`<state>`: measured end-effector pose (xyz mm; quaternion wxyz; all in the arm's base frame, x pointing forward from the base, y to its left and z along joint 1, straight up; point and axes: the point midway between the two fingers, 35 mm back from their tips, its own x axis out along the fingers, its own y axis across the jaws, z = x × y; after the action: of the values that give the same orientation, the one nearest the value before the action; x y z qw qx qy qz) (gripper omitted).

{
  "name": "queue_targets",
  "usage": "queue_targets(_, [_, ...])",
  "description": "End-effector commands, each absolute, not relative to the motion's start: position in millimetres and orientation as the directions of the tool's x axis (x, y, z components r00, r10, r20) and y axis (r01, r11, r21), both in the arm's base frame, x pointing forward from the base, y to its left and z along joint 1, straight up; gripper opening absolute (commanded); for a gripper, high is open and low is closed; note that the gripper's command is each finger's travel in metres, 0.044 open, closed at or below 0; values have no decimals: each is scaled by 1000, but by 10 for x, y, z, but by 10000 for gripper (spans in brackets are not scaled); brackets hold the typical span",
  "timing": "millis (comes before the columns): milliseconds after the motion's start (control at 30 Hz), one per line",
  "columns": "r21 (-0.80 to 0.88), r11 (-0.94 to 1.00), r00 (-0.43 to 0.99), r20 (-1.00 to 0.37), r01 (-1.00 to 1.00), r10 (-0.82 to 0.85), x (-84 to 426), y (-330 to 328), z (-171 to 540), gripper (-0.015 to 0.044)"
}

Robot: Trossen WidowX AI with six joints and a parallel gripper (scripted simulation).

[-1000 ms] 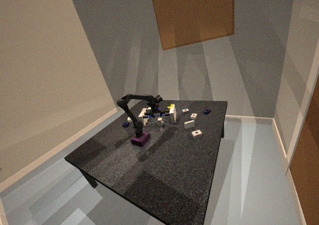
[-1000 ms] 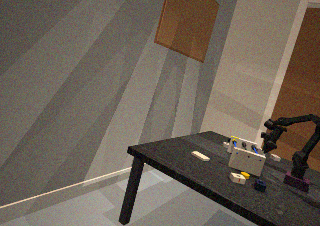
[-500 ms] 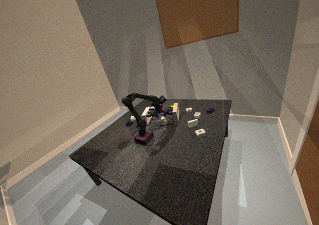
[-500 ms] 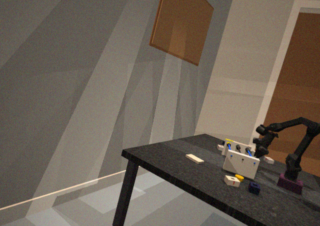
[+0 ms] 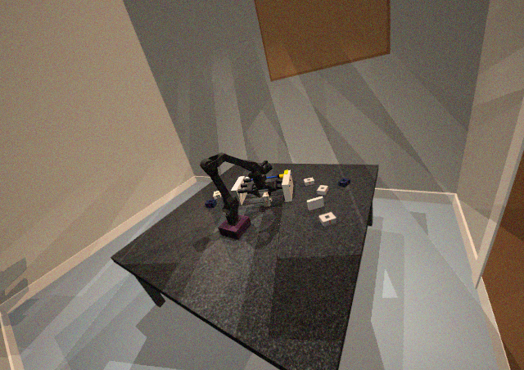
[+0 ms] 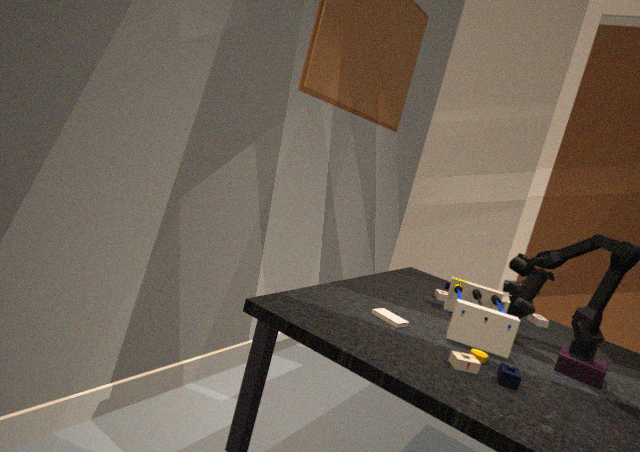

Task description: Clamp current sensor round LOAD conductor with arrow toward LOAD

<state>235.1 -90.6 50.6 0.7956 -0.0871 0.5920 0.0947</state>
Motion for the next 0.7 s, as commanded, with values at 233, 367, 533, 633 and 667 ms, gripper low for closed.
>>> queue_targets(233, [-27, 967, 282, -958, -254, 47, 2352, -908, 514, 182])
queue_targets(367, [-27, 967, 282, -958, -254, 47, 2352, -908, 514, 155])
queue_targets(533, [-26, 967, 280, -959, -253, 47, 2351, -906, 516, 102])
queue_targets(633, [-26, 967, 279, -959, -253, 47, 2308, -922, 518, 23])
queue_targets(667, [-26, 967, 278, -959, -253, 47, 2280, -932, 518, 0])
